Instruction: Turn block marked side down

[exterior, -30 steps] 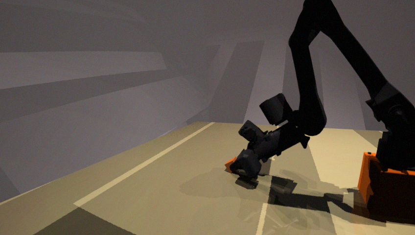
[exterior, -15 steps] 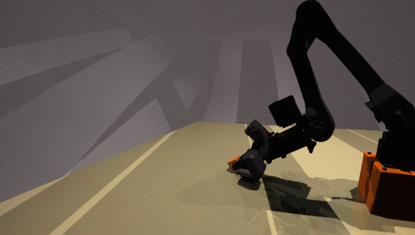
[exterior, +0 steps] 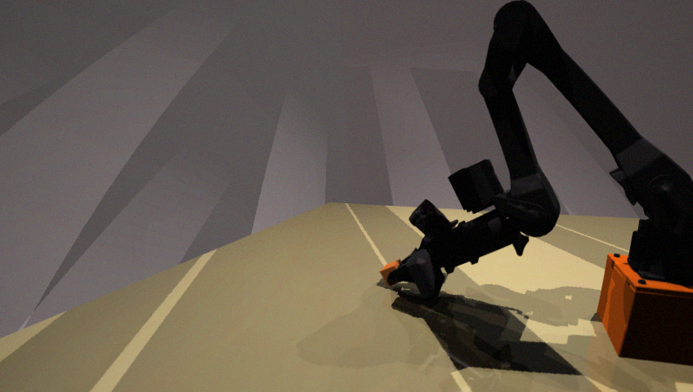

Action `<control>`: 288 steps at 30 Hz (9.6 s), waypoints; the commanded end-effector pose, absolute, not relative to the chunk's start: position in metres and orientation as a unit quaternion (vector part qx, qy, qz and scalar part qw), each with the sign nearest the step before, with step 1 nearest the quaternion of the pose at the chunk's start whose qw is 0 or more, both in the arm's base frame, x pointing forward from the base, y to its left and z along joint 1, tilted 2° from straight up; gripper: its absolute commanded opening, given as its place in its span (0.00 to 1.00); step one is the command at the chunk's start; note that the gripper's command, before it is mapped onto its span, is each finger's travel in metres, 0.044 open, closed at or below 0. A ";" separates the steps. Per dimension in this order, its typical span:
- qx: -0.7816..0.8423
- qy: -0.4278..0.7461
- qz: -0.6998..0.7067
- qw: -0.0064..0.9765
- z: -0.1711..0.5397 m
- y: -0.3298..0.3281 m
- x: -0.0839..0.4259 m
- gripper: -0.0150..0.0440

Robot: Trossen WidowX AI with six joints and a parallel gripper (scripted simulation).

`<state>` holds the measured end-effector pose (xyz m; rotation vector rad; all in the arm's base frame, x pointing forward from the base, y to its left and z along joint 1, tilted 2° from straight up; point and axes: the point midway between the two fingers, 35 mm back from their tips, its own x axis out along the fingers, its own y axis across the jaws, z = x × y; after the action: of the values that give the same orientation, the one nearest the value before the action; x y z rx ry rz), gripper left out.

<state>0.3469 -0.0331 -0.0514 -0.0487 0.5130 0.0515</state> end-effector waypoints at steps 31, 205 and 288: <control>-0.021 0.252 0.027 0.967 -0.051 -0.033 0.347 1.00; -0.027 0.511 0.019 0.859 -0.025 -0.031 0.368 0.25; -0.021 0.251 0.027 0.967 -0.052 -0.032 0.363 1.00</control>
<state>0.3634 -0.0323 -0.0521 -0.0487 0.5081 0.0515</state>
